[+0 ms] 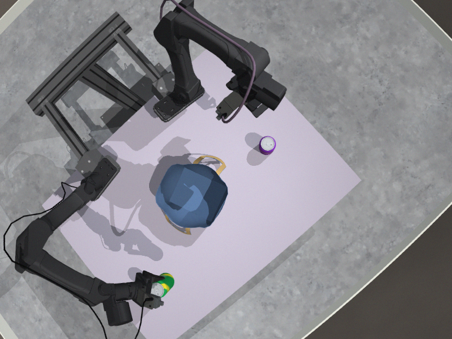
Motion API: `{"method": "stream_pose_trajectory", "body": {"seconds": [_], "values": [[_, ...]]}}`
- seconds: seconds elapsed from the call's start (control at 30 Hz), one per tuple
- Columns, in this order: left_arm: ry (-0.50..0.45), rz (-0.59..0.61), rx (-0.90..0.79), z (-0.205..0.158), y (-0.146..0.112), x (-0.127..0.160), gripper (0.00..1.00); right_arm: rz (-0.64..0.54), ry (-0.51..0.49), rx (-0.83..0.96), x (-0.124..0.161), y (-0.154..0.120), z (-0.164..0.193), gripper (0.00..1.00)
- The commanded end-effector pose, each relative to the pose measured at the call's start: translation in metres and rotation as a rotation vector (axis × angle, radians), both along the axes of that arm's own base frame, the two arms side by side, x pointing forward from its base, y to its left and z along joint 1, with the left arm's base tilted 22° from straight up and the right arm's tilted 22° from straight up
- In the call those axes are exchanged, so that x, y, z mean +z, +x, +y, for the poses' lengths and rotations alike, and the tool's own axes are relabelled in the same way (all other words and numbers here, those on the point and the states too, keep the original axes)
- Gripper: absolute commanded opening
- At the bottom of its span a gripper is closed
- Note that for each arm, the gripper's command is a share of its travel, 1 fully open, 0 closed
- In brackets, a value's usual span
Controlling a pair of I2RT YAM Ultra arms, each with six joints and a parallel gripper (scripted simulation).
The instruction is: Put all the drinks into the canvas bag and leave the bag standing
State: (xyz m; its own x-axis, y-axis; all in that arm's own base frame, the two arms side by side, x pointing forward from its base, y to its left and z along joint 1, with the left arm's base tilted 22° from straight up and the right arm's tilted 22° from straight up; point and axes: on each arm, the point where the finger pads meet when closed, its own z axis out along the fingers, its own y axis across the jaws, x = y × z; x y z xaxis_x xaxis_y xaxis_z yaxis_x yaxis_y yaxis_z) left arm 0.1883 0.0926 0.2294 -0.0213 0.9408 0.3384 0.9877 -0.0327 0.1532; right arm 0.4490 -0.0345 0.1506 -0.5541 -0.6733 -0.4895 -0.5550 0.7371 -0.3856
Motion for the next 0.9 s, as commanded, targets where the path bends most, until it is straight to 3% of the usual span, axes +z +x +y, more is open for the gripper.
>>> {"method": "stream_pose_trajectory", "body": {"seconds": [0.0, 0.87], "values": [[-0.012, -0.017, -0.003, -0.004, -0.002, 0.001, 1.00, -0.127, 0.001, 0.008, 0.038, 0.011, 0.017, 0.70], [-0.012, -0.017, -0.003, -0.004, -0.002, 0.001, 1.00, -0.146, 0.029, 0.018, 0.013, -0.010, 0.088, 0.70]]}}
